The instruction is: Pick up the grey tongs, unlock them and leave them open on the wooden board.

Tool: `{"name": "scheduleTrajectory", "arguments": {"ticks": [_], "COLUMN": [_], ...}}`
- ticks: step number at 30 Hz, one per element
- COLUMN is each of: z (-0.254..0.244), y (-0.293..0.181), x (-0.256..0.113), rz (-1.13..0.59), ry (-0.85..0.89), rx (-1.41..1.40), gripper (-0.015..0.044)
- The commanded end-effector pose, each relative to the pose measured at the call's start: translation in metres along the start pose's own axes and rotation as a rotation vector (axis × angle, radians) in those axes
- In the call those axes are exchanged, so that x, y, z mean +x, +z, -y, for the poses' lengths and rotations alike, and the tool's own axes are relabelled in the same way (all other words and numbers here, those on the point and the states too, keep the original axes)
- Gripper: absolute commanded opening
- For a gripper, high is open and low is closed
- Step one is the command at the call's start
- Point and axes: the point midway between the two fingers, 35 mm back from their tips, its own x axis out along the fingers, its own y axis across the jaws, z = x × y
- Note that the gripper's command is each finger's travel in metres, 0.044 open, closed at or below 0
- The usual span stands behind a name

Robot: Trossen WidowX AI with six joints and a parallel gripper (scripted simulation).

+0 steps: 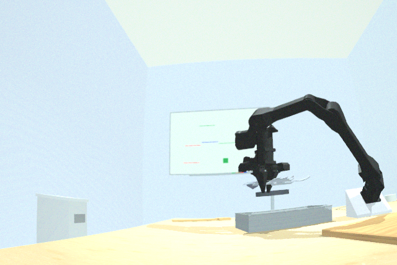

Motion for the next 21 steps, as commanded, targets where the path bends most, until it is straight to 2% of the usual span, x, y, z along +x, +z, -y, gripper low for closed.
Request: {"name": "scheduleTrajectory", "arguments": {"ticks": [1,21], "z": [-0.010,-0.047], "y": [-0.021,-0.149], "x": [-0.005,-0.032], "rz": [-0.004,-0.002], "ry": [0.006,0.028], "rx": [-0.045,-0.323], "gripper": [-0.0150,-0.0150]}}
